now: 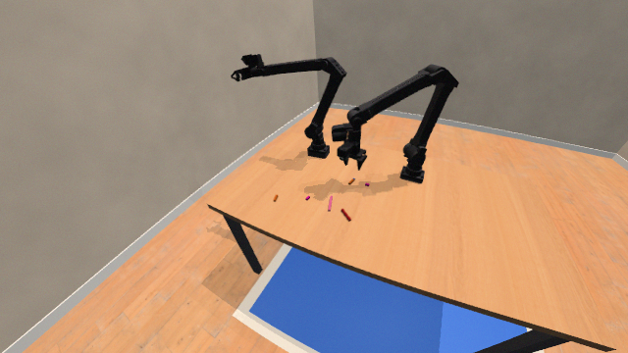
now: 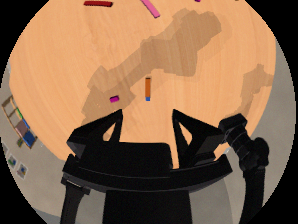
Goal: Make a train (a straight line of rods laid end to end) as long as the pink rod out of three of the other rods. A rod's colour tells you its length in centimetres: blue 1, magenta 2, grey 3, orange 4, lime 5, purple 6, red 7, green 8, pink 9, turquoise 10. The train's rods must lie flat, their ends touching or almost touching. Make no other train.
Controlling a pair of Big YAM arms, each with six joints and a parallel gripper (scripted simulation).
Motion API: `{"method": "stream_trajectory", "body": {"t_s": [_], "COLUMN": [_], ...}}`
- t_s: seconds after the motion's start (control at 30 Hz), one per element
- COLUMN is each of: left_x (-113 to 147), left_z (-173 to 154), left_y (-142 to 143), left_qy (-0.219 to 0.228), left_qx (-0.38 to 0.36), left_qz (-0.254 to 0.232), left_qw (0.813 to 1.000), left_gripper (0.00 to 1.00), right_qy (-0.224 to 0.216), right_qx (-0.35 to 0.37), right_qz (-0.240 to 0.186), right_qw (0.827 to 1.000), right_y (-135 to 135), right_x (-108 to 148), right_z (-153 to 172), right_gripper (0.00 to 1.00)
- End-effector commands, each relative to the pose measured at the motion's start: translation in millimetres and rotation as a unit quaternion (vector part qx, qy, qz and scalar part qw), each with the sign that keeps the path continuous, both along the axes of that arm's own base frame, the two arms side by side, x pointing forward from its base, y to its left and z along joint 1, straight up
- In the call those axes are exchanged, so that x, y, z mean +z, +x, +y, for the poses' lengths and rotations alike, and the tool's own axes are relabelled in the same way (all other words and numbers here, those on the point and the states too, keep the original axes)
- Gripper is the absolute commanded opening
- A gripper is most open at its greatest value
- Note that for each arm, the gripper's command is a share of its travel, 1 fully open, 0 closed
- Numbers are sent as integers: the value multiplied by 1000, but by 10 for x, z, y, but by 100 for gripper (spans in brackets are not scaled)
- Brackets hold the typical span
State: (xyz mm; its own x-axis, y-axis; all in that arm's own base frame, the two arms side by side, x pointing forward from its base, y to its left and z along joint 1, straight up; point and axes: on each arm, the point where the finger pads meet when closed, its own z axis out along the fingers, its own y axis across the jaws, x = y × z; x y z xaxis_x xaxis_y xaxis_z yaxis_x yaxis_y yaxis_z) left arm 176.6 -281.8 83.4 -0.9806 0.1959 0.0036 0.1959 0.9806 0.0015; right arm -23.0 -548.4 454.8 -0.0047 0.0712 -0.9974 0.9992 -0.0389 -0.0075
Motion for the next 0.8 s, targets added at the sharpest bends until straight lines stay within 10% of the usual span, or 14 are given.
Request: {"method": "stream_trajectory", "body": {"t_s": [0.0, 0.77], "left_x": [216, 193], "left_z": [-186, -253], "left_y": [89, 172], "left_qy": [-25, -15], "left_qx": [1, 11], "left_qz": [-18, -12], "left_qw": [1000, 1000], "left_gripper": [100, 100], "right_qy": [-36, -36], "right_qx": [-5, -5], "right_qz": [-2, -2], "right_qw": [999, 999], "right_y": [-37, -37], "right_x": [457, 457], "right_z": [42, 42], "right_gripper": [100, 100]}}
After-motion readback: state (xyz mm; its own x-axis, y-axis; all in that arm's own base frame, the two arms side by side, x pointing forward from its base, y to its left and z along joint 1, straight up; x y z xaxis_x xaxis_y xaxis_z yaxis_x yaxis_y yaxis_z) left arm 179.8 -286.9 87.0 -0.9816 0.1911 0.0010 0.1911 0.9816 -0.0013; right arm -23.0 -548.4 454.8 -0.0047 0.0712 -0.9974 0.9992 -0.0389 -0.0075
